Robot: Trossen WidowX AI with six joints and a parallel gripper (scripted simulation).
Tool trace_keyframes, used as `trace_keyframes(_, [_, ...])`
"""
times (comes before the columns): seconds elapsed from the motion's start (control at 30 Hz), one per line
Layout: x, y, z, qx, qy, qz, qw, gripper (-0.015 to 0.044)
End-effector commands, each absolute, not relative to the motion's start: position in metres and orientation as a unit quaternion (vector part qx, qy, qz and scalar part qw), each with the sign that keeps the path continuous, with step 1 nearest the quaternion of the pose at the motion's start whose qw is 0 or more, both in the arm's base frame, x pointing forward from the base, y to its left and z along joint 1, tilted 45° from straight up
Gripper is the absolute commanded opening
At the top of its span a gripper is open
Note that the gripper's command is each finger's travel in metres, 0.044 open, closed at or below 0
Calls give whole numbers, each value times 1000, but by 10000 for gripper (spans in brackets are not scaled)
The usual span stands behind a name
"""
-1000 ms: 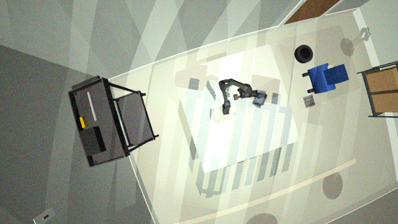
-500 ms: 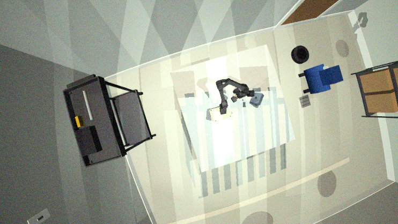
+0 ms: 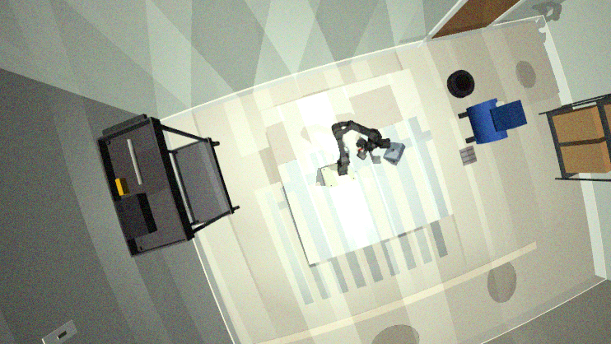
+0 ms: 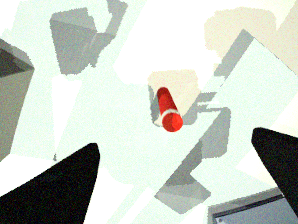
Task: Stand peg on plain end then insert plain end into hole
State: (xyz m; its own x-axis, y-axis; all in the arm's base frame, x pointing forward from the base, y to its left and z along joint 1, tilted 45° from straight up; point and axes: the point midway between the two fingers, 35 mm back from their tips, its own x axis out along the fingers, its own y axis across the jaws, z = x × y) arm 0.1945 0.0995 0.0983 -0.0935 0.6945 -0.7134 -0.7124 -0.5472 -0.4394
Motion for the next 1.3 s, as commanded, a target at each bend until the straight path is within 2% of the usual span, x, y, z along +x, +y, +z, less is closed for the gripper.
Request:
trace_keyframes(0.0, [195,101,98,-502,-35,738,449,440])
trace_keyframes(0.5, [194,102,97,-576,-170,719,350,440])
trace_keyframes(1.27, [194,119,78,-578,-170,719,347,440])
